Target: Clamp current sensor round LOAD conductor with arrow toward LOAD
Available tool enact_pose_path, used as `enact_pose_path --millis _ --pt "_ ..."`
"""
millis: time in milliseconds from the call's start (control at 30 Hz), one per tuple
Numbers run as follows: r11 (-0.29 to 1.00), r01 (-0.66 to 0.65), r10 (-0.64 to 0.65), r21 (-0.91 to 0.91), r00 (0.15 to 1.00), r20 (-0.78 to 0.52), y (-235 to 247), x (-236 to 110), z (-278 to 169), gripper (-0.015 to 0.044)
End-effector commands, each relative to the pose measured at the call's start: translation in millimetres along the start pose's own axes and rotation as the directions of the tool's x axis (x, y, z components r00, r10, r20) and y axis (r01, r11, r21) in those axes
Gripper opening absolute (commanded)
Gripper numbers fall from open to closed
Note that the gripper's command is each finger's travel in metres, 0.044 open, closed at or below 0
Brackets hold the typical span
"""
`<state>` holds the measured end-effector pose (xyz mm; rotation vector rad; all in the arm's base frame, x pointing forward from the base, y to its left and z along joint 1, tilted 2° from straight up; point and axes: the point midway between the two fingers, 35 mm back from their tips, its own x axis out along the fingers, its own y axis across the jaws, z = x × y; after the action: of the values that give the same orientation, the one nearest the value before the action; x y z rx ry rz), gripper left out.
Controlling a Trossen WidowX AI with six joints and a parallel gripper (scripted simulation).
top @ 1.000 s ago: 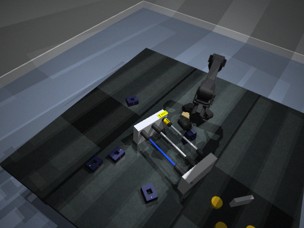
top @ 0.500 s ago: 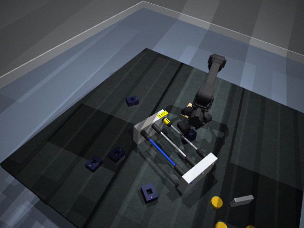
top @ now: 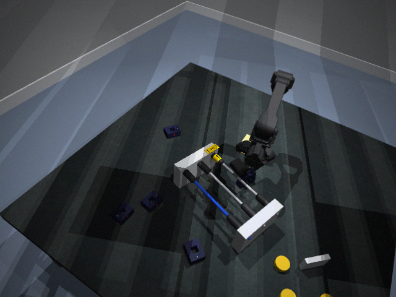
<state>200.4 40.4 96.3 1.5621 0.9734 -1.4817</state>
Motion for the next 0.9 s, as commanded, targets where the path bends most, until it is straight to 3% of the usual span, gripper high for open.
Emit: enact_pose_path --millis 0,300,567,867 --pt "1.000 -0.002 0.002 0.000 1.000 -0.001 0.4 -0.8 -0.3 0.0260" --pt "1.000 -0.002 0.002 0.000 1.000 -0.001 0.4 -0.8 -0.3 0.0200" --pt "1.000 0.000 0.000 0.001 1.000 -0.001 2.6 -23.9 -1.6 0.0000" --pt "1.000 0.003 -0.003 0.003 1.000 0.000 3.6 -61.9 -1.6 0.0000"
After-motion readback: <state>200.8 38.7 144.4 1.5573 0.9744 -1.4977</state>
